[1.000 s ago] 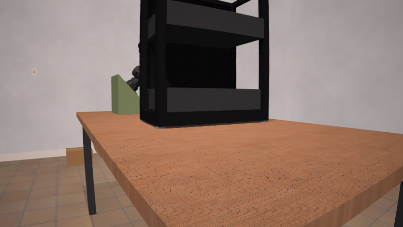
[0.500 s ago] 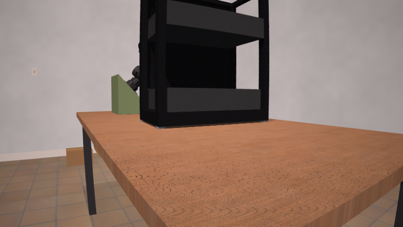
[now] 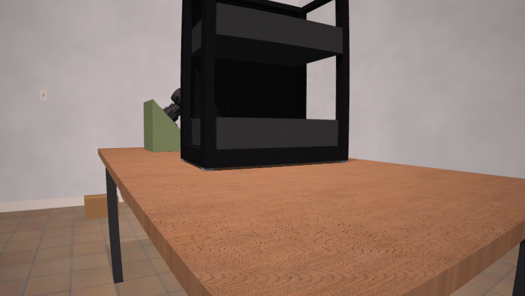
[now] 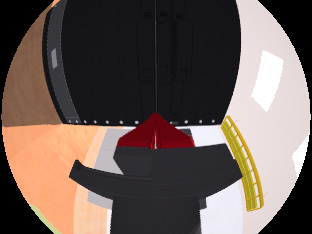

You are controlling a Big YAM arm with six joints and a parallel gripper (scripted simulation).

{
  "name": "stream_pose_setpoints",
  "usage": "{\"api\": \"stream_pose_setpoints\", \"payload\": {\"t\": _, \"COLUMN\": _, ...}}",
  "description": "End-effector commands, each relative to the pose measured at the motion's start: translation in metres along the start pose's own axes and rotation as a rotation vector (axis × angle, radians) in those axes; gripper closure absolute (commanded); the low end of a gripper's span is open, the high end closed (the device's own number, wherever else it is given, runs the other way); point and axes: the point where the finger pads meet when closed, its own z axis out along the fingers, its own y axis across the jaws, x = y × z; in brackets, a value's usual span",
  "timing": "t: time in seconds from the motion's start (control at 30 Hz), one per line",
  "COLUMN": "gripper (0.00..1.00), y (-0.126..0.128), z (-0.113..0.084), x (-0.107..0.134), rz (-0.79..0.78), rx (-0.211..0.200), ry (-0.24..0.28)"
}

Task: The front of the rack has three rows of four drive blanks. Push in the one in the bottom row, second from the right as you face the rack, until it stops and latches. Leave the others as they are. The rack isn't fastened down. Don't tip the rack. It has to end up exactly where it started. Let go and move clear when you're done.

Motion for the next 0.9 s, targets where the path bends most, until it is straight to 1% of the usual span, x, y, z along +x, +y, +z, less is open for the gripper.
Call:
{"api": "stream_pose_setpoints", "payload": {"t": 0.0, "gripper": 1.0, "y": 0.005, "z": -0.005, "x": -0.028, "rz": 0.004, "rx": -0.012, "ry": -0.019}}
{"api": "stream_pose_setpoints", "payload": {"t": 0.07, "gripper": 1.0, "y": 0.005, "z": -0.005, "x": -0.028, "rz": 0.004, "rx": -0.012, "ry": -0.019}}
{"api": "stream_pose_setpoints", "payload": {"t": 0.1, "gripper": 1.0, "y": -0.01, "z": 0.001, "x": -0.047, "rz": -0.018, "rx": 0.013, "ry": -0.044}}
{"api": "stream_pose_setpoints", "payload": {"t": 0.17, "gripper": 1.0, "y": 0.0, "z": -0.007, "x": -0.053, "rz": -0.003, "rx": 0.001, "ry": -0.031}}
{"api": "stream_pose_setpoints", "payload": {"t": 0.23, "gripper": 1.0, "y": 0.004, "z": -0.011, "x": -0.065, "rz": -0.002, "rx": 0.0, "ry": -0.03}}
{"api": "stream_pose_setpoints", "payload": {"t": 0.37, "gripper": 1.0, "y": -0.006, "z": -0.012, "x": -0.097, "rz": -0.012, "rx": 0.021, "ry": -0.052}}
{"api": "stream_pose_setpoints", "payload": {"t": 0.4, "gripper": 1.0, "y": -0.007, "z": -0.013, "x": -0.101, "rz": -0.013, "rx": 0.024, "ry": -0.054}}
{"api": "stream_pose_setpoints", "payload": {"t": 0.5, "gripper": 1.0, "y": -0.003, "z": -0.016, "x": -0.105, "rz": -0.011, "rx": 0.02, "ry": -0.05}}
{"api": "stream_pose_setpoints", "payload": {"t": 0.53, "gripper": 1.0, "y": 0.004, "z": -0.018, "x": -0.099, "rz": -0.007, "rx": 0.009, "ry": -0.039}}
{"api": "stream_pose_setpoints", "payload": {"t": 0.57, "gripper": 1.0, "y": 0.012, "z": -0.016, "x": -0.091, "rz": -0.001, "rx": -0.009, "ry": -0.02}}
{"api": "stream_pose_setpoints", "payload": {"t": 0.63, "gripper": 1.0, "y": 0.012, "z": -0.016, "x": -0.091, "rz": -0.001, "rx": -0.009, "ry": -0.02}}
{"api": "stream_pose_setpoints", "payload": {"t": 0.67, "gripper": 1.0, "y": 0.005, "z": -0.018, "x": -0.084, "rz": 0.001, "rx": 0.007, "ry": -0.005}}
{"api": "stream_pose_setpoints", "payload": {"t": 0.7, "gripper": 1.0, "y": 0.002, "z": -0.017, "x": -0.088, "rz": -0.003, "rx": 0.017, "ry": -0.017}}
{"api": "stream_pose_setpoints", "payload": {"t": 0.77, "gripper": 1.0, "y": -0.008, "z": -0.011, "x": -0.106, "rz": -0.014, "rx": 0.036, "ry": -0.056}}
{"api": "stream_pose_setpoints", "payload": {"t": 0.87, "gripper": 1.0, "y": -0.005, "z": 0.002, "x": -0.108, "rz": -0.013, "rx": 0.03, "ry": -0.061}}
